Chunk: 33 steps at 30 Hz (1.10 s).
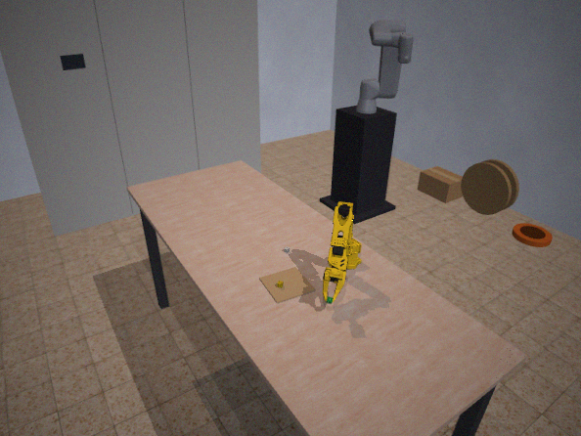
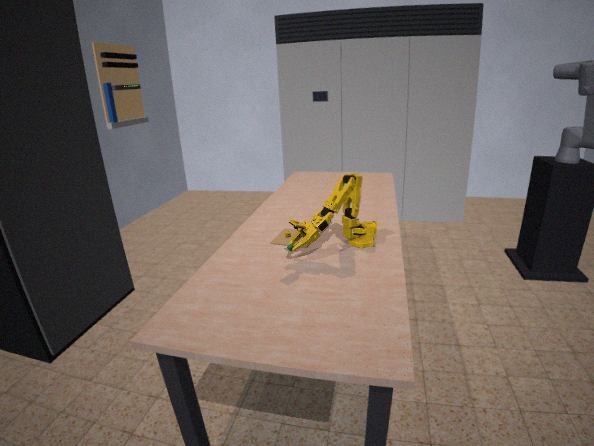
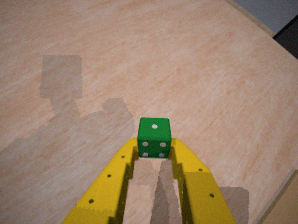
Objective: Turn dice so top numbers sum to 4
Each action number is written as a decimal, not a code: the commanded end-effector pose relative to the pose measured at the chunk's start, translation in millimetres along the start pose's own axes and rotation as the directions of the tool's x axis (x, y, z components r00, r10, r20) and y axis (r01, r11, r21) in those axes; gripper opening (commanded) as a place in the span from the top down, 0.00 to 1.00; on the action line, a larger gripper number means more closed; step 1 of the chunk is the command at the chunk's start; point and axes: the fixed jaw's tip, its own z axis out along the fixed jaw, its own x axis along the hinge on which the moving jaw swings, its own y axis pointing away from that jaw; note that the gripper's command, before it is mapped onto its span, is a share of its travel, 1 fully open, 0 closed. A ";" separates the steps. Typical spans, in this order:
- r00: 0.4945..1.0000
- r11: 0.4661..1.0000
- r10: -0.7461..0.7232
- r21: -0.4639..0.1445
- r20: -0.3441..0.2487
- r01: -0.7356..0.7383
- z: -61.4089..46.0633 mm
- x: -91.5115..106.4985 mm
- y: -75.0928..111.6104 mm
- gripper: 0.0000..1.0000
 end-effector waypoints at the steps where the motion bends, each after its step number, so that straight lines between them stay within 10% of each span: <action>1: 0.988 0.998 0.062 0.006 0.143 -0.064 -7.5 -16.7 0.1 1.00; 33: 0.962 0.988 0.150 -0.014 0.228 -0.151 -17.5 -18.6 2.0 1.00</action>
